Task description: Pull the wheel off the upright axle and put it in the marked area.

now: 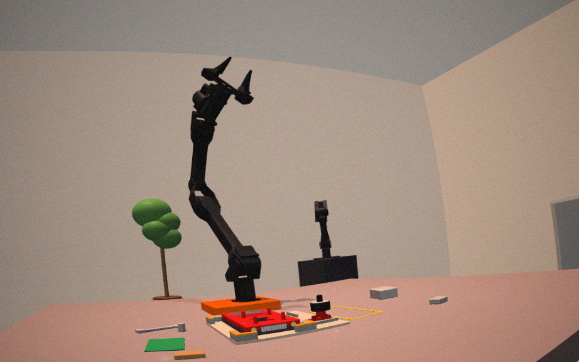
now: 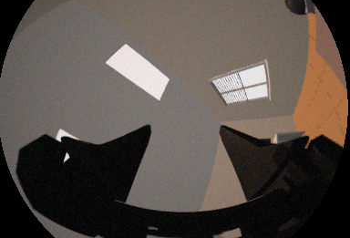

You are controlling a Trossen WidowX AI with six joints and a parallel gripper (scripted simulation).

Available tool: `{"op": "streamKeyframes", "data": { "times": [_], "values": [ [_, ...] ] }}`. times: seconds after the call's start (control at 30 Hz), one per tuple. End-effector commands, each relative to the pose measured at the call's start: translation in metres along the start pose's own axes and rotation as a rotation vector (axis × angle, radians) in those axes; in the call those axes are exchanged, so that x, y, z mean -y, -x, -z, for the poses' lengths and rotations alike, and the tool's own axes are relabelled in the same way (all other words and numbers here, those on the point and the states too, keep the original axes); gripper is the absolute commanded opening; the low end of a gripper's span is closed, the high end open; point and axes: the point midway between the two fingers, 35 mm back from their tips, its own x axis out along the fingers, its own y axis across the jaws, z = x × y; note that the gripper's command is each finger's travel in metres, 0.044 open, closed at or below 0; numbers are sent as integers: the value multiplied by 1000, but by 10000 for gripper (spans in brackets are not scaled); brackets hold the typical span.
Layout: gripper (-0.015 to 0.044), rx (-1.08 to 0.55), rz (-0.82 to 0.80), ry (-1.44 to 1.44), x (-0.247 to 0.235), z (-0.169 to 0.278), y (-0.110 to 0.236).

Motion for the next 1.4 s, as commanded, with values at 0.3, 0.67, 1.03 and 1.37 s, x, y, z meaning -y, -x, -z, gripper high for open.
{"op": "streamKeyframes", "data": {
  "times": [0.3, 0.67, 1.03, 1.37],
  "values": [
    [300, 122, 232, 226, 74, -57, -55],
    [300, 267, 591, 524, 186, -163, -105],
    [300, 317, 997, 729, 287, -266, -100],
    [300, 99, 1602, 939, 398, -360, -35]
  ]
}}
